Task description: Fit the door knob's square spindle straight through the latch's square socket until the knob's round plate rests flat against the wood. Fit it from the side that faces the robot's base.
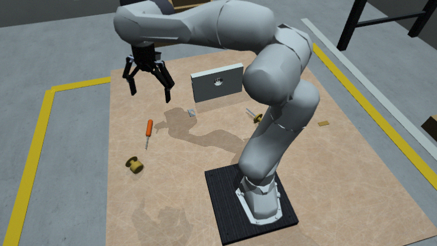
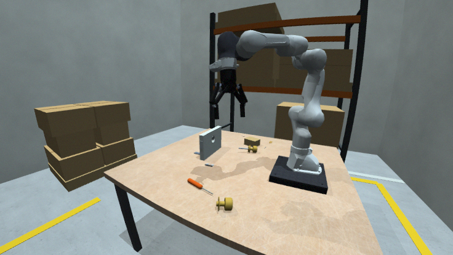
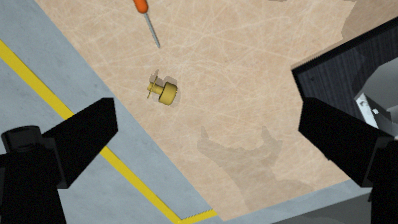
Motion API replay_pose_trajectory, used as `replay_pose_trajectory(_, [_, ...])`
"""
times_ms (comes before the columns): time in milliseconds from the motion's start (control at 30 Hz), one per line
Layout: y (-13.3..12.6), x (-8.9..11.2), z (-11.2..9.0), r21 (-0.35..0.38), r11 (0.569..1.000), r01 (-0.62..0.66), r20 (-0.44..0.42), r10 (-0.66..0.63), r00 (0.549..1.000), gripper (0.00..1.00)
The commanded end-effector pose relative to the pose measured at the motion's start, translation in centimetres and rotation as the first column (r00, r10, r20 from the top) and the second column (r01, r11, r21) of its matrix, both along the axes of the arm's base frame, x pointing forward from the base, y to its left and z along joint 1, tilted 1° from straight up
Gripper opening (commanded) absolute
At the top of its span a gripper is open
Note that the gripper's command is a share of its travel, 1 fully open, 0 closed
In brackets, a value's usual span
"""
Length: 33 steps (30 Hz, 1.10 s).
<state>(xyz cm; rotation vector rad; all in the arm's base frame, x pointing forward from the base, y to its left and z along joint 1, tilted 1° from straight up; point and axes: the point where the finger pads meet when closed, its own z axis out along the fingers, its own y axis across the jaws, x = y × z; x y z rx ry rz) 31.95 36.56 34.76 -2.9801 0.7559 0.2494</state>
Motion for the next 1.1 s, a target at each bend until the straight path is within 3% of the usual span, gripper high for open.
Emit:
replay_pose_trajectory(0, [0.0,0.0,0.0,0.0,1.0,0.0,0.0,0.0,1.0,1.0])
replay_pose_trajectory(600, [-0.5,0.5,-0.2,-0.002,1.0,0.013,0.003,-0.013,1.0,1.0])
replay_pose_trajectory(700, [-6.0,4.8,-2.2,-0.025,0.989,0.147,0.031,-0.146,0.989,1.0])
replay_pose_trajectory(800, [-10.9,5.9,-4.0,-0.063,0.925,0.376,0.075,-0.371,0.926,1.0])
replay_pose_trajectory(933, [-18.4,8.0,-6.6,-0.079,0.86,0.504,0.102,-0.495,0.863,1.0])
replay_pose_trajectory(967, [-20.5,7.7,-7.4,-0.09,0.814,0.573,0.112,-0.564,0.818,1.0])
replay_pose_trajectory(1033, [-24.2,8.7,-8.6,-0.089,0.803,0.589,0.117,-0.578,0.807,1.0])
replay_pose_trajectory(1067, [-24.2,8.7,-8.6,-0.089,0.803,0.589,0.117,-0.578,0.807,1.0])
